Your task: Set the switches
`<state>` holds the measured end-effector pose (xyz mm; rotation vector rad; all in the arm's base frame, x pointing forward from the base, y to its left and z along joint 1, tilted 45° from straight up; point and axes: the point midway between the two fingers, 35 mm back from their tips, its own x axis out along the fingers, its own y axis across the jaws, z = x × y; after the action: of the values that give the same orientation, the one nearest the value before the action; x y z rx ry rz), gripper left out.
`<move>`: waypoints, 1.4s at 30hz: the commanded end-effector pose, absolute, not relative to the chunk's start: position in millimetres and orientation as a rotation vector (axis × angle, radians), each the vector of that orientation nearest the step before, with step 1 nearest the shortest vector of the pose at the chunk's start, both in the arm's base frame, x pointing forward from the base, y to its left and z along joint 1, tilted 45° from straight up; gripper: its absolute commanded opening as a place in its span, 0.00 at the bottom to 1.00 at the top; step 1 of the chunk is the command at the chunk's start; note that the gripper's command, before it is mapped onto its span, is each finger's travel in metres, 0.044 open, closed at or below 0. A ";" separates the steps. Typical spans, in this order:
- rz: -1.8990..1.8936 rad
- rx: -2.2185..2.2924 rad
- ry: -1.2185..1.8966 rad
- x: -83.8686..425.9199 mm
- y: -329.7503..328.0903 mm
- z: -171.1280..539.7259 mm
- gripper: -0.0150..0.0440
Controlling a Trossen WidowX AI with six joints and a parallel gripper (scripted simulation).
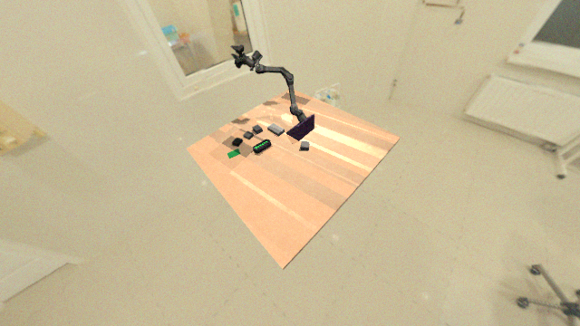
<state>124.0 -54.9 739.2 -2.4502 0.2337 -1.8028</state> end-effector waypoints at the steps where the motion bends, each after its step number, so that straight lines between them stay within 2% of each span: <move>1: -1.803 -2.450 0.234 124.0 -54.9 739.2 0.89; 6: -1.714 -2.436 0.202 140.4 -61.2 732.4 0.67; 15: -1.119 -2.205 0.099 253.8 -100.4 661.2 0.26; 22: -0.711 -1.881 0.168 336.3 -122.7 573.9 0.25; 29: -0.431 -1.530 0.360 390.6 -136.4 466.1 0.25; 36: -0.265 -1.152 0.624 412.8 -139.7 350.2 0.25; 42: -0.223 -0.816 0.896 404.3 -134.7 252.7 0.25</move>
<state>411.4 -138.0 309.0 -0.9972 0.7318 -0.2337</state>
